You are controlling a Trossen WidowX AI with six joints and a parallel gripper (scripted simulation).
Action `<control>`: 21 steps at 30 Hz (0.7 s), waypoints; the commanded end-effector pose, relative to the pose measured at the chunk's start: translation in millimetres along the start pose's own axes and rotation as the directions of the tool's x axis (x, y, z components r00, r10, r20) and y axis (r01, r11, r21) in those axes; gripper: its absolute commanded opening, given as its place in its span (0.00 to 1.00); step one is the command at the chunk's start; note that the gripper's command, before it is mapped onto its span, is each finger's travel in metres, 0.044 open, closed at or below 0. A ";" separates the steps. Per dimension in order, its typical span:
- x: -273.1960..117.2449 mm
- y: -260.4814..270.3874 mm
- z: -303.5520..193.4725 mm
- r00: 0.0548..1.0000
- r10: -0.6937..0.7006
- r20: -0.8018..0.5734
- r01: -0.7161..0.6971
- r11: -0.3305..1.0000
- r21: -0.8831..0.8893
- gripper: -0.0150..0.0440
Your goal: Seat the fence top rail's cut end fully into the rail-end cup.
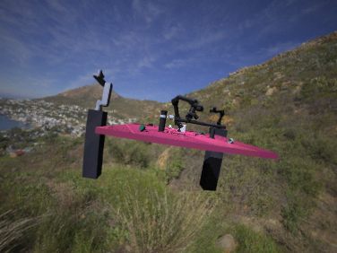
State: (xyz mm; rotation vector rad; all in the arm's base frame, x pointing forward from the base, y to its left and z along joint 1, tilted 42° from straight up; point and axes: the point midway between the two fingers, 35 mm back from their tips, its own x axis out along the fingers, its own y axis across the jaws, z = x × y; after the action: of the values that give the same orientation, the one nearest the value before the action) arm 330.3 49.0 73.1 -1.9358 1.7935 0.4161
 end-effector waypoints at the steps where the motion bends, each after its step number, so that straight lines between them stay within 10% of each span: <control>1: -1.9 -2.7 -1.7 1.000 -0.006 -0.001 0.006 1.000 -0.001 0.25; 21: -3.1 -6.0 -5.2 1.000 -0.006 -0.001 0.006 1.000 -0.001 0.25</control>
State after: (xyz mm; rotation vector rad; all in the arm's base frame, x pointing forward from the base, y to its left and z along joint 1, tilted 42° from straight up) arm 332.4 48.3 76.4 -1.9342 1.7984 0.4230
